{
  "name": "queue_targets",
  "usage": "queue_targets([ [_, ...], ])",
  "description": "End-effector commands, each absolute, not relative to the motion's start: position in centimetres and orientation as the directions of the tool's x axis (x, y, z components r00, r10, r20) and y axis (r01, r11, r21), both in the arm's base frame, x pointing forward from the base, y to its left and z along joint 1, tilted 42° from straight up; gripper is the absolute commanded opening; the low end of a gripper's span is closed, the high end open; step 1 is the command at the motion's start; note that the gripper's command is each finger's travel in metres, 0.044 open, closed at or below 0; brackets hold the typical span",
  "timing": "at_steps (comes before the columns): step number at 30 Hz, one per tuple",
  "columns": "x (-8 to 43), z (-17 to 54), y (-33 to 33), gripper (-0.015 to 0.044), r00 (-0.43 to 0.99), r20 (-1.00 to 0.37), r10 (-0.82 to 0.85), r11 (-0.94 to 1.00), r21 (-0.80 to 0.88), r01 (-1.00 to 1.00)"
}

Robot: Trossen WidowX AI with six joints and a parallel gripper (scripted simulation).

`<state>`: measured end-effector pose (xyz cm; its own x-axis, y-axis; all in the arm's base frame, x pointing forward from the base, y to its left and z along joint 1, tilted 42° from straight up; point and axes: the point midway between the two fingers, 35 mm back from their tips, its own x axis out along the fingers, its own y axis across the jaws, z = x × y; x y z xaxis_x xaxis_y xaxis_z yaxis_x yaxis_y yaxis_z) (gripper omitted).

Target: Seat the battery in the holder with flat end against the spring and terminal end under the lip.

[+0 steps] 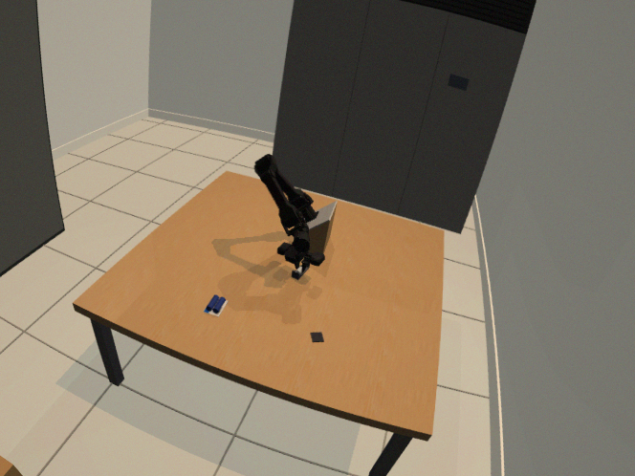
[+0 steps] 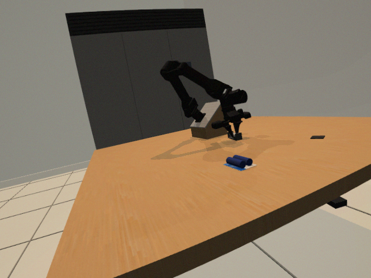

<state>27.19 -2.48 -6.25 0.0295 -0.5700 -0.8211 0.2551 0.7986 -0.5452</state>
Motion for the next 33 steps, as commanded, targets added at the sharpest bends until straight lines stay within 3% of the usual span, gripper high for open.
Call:
queue_targets([
  [1,27.4,-6.3,-2.6,0.007,0.024,-0.821,-0.57,0.8,-0.548,0.245],
  [14,27.7,-6.2,-2.6,0.007,0.03,-0.821,-0.57,0.801,-0.546,0.246],
  [18,27.7,-6.2,-2.6,0.0172,0.03,-0.821,-0.57,0.801,-0.546,0.246],
  [33,27.6,-5.1,-1.6,0.0172,0.028,-0.822,-0.568,0.801,-0.545,0.25],
])
